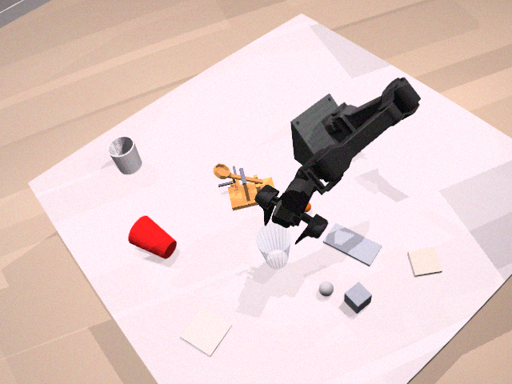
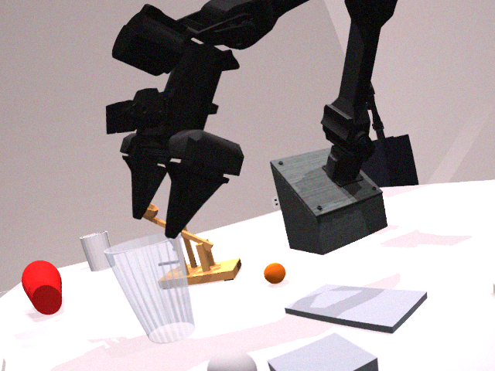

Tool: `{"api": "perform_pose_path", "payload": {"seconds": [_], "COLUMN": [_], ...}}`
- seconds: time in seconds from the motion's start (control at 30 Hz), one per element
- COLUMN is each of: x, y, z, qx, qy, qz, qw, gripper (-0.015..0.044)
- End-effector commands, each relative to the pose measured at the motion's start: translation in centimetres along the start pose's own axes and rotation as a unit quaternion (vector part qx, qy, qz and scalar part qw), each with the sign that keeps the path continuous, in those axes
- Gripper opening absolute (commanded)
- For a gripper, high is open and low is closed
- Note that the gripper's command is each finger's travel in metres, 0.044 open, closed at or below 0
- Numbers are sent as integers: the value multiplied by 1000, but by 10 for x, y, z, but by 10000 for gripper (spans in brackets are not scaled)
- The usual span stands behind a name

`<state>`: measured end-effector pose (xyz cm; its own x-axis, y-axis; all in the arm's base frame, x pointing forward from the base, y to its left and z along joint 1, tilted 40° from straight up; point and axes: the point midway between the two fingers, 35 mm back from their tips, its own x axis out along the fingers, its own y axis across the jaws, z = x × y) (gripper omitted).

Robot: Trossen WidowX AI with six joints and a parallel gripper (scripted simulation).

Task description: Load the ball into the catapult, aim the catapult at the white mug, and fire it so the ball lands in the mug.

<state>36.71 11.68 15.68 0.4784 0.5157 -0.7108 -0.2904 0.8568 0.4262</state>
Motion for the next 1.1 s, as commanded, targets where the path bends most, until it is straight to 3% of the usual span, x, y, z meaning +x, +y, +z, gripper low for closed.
{"api": "perform_pose_path", "payload": {"seconds": [0.0,0.67,1.07], "x": [3,0,-13], "y": [-23,-178,-222], "z": [-5,-79,-117], "qx": [33,278,393], "qy": [17,198,246], "qz": [-20,-30,12], "qw": [999,939,886], "gripper": [440,440,440]}}
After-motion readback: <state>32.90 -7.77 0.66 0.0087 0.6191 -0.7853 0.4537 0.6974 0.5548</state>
